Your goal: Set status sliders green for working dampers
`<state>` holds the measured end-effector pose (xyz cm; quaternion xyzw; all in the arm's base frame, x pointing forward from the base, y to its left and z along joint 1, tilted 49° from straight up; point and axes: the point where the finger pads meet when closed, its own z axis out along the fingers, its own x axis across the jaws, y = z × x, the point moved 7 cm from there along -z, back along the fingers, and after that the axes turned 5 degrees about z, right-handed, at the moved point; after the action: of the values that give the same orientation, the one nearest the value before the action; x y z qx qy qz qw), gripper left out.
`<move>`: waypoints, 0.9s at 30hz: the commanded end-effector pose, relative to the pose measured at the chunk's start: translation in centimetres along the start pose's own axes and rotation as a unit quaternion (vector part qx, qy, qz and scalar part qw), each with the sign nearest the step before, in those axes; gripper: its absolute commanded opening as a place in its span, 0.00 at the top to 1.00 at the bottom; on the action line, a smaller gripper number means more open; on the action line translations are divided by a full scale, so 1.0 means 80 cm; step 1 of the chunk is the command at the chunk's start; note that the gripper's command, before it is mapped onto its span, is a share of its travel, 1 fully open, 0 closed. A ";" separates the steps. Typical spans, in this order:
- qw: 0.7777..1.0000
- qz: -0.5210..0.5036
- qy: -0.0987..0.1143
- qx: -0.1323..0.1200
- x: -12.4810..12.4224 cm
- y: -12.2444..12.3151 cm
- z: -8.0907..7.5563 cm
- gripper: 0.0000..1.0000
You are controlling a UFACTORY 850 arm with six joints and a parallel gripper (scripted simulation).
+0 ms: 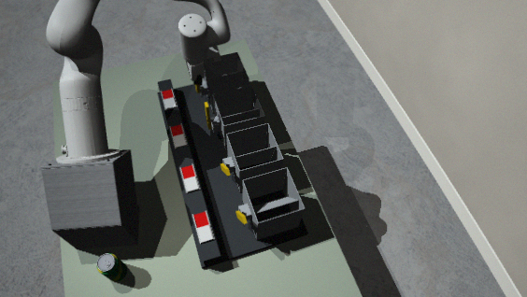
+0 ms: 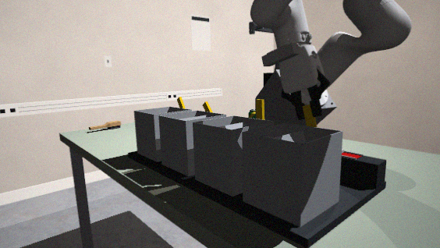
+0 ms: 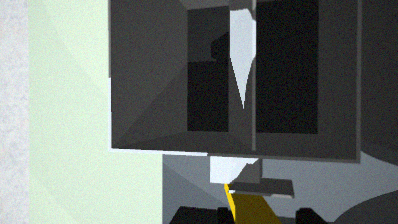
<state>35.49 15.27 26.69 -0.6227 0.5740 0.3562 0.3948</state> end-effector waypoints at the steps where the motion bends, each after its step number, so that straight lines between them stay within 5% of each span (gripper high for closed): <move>1: 1.000 0.000 0.000 0.001 0.000 -0.001 0.010 0.61; 27: 1.000 0.000 0.000 0.001 0.000 -0.001 0.021 0.61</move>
<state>35.53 16.85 25.92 -0.6227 0.5739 0.3561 0.3950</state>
